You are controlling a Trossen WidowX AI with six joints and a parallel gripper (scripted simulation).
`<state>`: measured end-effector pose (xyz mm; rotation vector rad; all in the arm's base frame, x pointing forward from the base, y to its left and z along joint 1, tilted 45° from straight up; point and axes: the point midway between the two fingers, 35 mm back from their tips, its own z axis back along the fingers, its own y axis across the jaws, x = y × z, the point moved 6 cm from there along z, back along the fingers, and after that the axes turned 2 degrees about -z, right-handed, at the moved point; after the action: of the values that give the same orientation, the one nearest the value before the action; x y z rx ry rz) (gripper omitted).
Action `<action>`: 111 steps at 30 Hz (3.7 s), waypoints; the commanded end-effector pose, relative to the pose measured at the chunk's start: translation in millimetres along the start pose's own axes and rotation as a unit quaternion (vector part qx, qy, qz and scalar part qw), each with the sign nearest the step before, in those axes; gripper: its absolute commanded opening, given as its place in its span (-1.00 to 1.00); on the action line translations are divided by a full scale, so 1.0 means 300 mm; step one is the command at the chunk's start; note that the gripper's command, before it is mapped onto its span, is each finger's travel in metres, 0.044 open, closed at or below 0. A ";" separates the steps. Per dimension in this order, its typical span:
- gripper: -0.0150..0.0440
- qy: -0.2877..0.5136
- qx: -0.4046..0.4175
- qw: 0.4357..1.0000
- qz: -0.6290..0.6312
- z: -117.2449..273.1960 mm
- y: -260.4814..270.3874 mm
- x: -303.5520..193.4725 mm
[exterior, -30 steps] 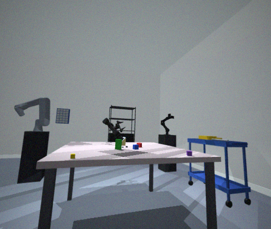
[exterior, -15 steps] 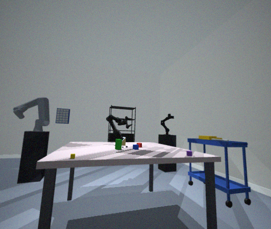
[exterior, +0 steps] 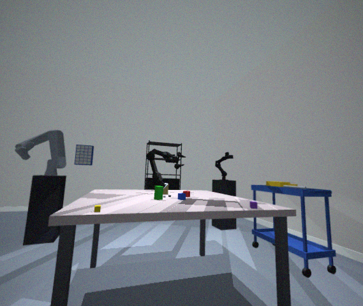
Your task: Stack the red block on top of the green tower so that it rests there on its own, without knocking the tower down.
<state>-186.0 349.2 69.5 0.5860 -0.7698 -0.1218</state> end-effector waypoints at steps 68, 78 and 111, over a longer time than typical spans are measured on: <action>1.00 0.054 -0.681 0.718 -0.136 -0.902 -0.797 1.003; 1.00 0.053 -0.681 0.717 -0.136 -0.895 -0.881 0.982; 1.00 0.052 -0.682 0.717 -0.136 -0.903 -1.052 0.937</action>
<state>236.2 125.2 -77.8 -0.7304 -0.2980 -0.8506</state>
